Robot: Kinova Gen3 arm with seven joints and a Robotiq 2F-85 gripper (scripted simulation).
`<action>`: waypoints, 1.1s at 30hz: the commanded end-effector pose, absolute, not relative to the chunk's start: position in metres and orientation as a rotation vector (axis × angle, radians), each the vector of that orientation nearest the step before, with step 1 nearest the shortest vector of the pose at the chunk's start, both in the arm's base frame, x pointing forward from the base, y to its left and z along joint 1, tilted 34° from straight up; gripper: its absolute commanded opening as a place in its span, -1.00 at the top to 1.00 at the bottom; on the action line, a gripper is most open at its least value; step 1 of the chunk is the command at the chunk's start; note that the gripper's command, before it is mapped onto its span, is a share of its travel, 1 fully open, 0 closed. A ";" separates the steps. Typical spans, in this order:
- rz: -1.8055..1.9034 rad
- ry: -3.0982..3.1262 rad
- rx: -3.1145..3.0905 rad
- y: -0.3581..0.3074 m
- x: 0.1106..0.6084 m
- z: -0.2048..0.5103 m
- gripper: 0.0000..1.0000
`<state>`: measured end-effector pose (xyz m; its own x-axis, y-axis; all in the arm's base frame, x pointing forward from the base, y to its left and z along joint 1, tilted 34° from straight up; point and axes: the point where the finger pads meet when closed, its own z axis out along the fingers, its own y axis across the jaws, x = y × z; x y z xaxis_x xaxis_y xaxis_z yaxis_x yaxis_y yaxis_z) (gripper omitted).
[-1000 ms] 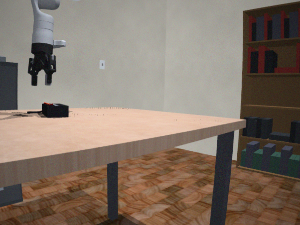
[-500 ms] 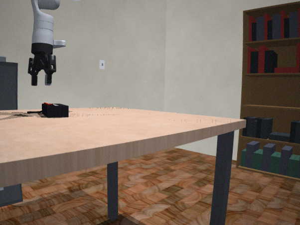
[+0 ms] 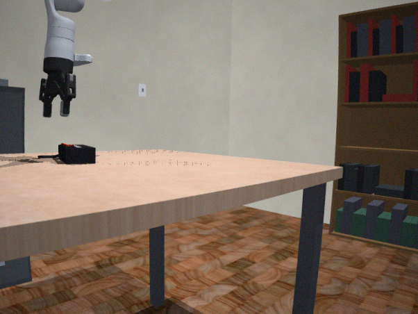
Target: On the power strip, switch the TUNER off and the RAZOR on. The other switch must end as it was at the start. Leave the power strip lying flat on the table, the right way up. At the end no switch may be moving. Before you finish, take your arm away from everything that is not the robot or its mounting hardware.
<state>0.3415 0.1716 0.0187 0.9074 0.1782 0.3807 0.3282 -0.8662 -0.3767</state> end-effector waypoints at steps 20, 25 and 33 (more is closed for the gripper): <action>-0.459 -0.141 -2.618 0.169 0.351 0.088 -1.00; -0.459 -0.141 -2.618 0.169 0.351 0.088 -1.00; -0.459 -0.141 -2.618 0.169 0.351 0.088 -1.00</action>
<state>0.3508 0.1695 0.0879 0.9390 0.0193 0.3433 0.1778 -0.8819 -0.4366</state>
